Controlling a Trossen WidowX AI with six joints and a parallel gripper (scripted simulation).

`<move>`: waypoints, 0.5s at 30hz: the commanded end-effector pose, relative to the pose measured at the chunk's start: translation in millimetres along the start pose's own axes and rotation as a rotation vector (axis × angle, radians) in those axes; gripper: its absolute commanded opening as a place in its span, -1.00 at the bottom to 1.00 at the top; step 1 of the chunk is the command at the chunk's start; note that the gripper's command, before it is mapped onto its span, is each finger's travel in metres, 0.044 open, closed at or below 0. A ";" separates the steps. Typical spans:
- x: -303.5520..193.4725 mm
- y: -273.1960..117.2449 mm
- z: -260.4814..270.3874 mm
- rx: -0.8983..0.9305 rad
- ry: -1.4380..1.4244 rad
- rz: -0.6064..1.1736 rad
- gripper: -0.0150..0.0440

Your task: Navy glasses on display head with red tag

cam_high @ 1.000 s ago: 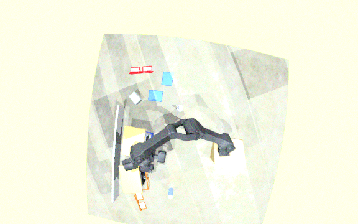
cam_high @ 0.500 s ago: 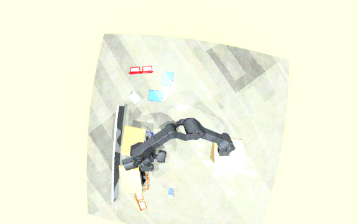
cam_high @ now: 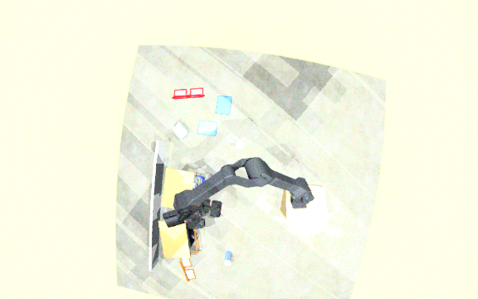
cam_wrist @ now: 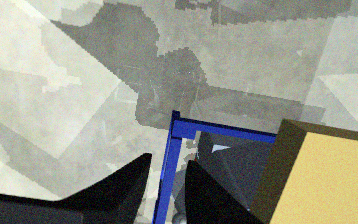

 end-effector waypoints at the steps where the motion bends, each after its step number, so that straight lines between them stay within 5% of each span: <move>1: -0.2 -5.6 -0.5 0.002 0.000 -0.003 -0.13; 15: 4.3 -38.4 22.0 0.015 -0.003 -0.017 -0.13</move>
Point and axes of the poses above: the point midway between the two fingers, 35 mm back from their tips, its own y axis out along the fingers, its own z axis across the jaws, x = y × z, the point moved 8 cm from there along -y, back along the fingers, and after that the axes turned 13 degrees about -y, right-handed, at the moved point
